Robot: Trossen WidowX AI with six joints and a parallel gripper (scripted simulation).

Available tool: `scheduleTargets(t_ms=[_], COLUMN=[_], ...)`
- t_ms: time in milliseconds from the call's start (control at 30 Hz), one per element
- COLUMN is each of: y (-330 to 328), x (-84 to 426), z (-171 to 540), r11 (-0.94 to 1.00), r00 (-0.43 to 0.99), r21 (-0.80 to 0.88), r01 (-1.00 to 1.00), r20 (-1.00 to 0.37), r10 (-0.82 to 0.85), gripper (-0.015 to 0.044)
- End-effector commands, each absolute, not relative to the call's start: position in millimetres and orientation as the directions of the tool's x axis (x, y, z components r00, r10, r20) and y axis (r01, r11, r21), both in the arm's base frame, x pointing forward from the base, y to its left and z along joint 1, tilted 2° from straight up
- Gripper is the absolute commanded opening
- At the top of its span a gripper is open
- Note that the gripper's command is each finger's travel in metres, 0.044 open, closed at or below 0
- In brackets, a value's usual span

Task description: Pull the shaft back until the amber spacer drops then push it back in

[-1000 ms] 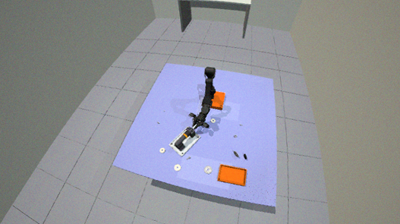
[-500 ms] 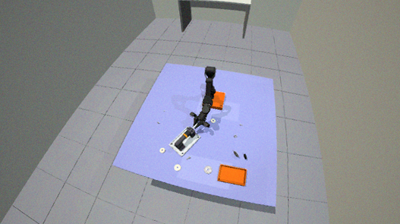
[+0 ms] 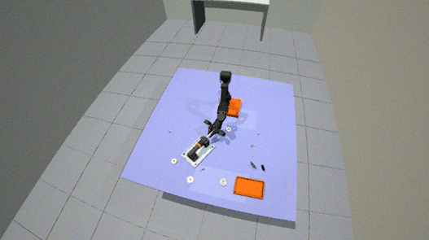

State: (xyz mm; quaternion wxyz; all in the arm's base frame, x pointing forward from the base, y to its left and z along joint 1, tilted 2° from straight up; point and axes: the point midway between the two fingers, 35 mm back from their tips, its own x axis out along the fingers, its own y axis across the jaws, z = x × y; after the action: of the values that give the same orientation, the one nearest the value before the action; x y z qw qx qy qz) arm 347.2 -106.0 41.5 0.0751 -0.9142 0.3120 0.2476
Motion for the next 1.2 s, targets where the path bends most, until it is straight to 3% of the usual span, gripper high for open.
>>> scheduleTargets(t_ms=[0,1167], y=[-105.9,-103.2], x=[346.3,342.9], z=[41.4,41.3], r11=[-0.792,-0.792], r00=[0.681,0.681], r21=[0.015,0.015], r01=[-0.611,-0.611], r20=[-0.5,-0.5], r10=[-0.535,-0.535], gripper=[0.0,0.0])
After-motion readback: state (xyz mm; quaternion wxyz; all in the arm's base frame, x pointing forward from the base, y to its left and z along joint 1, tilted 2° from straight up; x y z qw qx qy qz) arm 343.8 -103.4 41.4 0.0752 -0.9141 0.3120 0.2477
